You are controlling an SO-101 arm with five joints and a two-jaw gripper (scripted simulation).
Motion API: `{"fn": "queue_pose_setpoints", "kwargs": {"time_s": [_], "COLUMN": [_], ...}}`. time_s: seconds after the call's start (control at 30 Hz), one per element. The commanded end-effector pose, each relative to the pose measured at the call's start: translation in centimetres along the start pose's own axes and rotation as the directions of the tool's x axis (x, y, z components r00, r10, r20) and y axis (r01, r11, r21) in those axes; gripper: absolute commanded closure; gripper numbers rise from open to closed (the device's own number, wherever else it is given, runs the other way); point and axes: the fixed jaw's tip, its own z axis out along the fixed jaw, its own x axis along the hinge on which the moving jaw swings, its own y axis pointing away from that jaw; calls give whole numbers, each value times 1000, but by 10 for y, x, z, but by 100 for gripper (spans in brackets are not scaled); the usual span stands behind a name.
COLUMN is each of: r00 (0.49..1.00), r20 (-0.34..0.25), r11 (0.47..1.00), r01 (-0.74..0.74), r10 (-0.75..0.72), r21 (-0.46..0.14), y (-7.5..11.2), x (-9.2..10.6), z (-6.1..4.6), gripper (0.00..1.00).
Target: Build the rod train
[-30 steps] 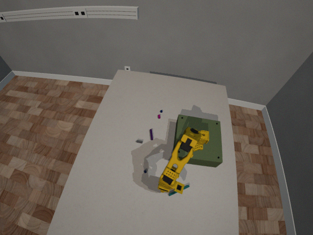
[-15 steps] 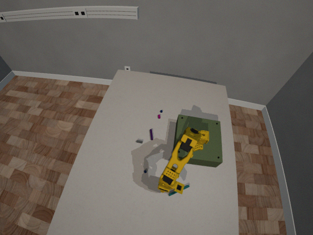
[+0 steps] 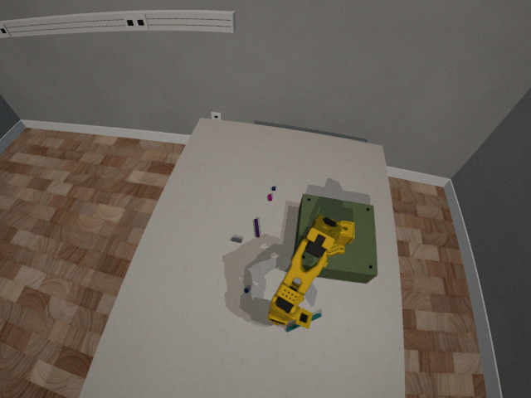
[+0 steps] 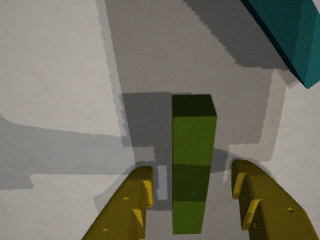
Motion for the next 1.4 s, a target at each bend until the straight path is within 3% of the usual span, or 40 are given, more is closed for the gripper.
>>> {"fn": "queue_pose_setpoints", "kwargs": {"time_s": [0.0,0.63,1.37], "r00": [1000,1000,1000], "r20": [2,2,2], "r11": [1000,1000,1000], "r01": [16,16,16], "r10": [-16,-16,-16], "r21": [-6,-6,-6], "y": [1,1,1], "x": [-2,-2,-2], "z": [3,3,3], "gripper": [88,99,100]}}
